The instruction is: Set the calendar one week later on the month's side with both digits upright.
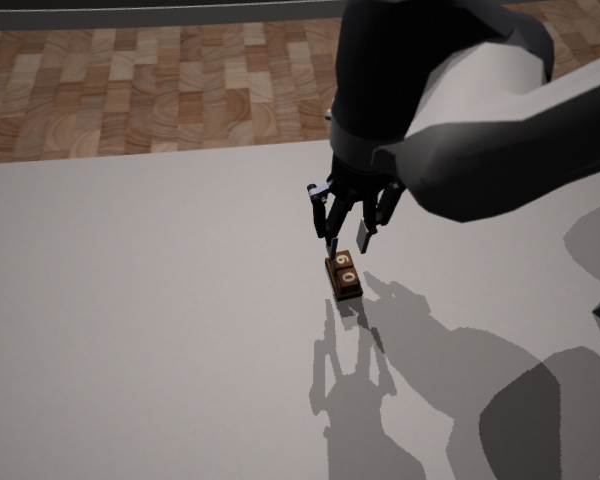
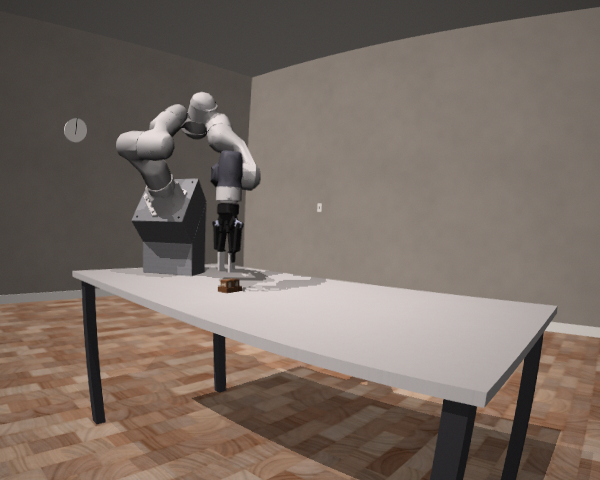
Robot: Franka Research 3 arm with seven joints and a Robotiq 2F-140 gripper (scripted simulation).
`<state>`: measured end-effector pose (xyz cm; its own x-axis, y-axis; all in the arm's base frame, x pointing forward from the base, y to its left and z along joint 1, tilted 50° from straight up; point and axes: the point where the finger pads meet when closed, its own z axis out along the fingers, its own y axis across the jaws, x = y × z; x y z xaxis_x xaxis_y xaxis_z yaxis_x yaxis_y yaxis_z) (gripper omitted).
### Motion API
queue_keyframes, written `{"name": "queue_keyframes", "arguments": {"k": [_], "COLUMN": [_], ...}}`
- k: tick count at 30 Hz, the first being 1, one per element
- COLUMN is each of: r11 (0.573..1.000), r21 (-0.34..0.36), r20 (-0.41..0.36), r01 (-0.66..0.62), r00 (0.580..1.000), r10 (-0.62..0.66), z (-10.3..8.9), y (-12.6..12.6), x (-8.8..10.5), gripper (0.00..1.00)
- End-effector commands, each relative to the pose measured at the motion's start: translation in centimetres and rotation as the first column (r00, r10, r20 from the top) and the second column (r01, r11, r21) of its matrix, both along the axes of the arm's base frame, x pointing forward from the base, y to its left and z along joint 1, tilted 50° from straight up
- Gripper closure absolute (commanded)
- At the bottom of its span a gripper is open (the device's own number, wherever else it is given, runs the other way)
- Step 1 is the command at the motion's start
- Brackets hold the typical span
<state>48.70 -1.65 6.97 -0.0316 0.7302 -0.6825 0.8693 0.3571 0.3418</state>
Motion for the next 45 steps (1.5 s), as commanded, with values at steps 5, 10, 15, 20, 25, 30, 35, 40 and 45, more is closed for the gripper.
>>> {"name": "queue_keyframes", "arguments": {"k": [5,10,15,20,25,30,35,40,45], "r11": [1.0,1.0,1.0,1.0,1.0,1.0,1.0,1.0,1.0], "r21": [-0.009,-0.009,-0.009,-0.009,-0.009,-0.009,-0.009,-0.009,-0.009], "r20": [-0.005,-0.005,-0.005,-0.005,-0.005,-0.005,-0.005,-0.005,-0.005], "r01": [-0.015,-0.015,-0.015,-0.015,-0.015,-0.015,-0.015,-0.015,-0.015], "r00": [1.0,1.0,1.0,1.0,1.0,1.0,1.0,1.0,1.0], "r10": [0.015,0.015,0.015,0.015,0.015,0.015,0.015,0.015,0.015], "z": [-0.66,-0.88,-1.14,-1.27,-1.29,-1.3,-1.3,-1.3,-1.3], "y": [-0.55,-0.74,-0.96,-1.07,-1.09,-1.1,-1.1,-1.1,-1.1], "x": [0.71,0.87,1.07,1.17,1.19,1.19,1.19,1.19,1.19], "gripper": [0.71,0.71,0.71,0.71,0.71,0.71,0.71,0.71,0.71]}}
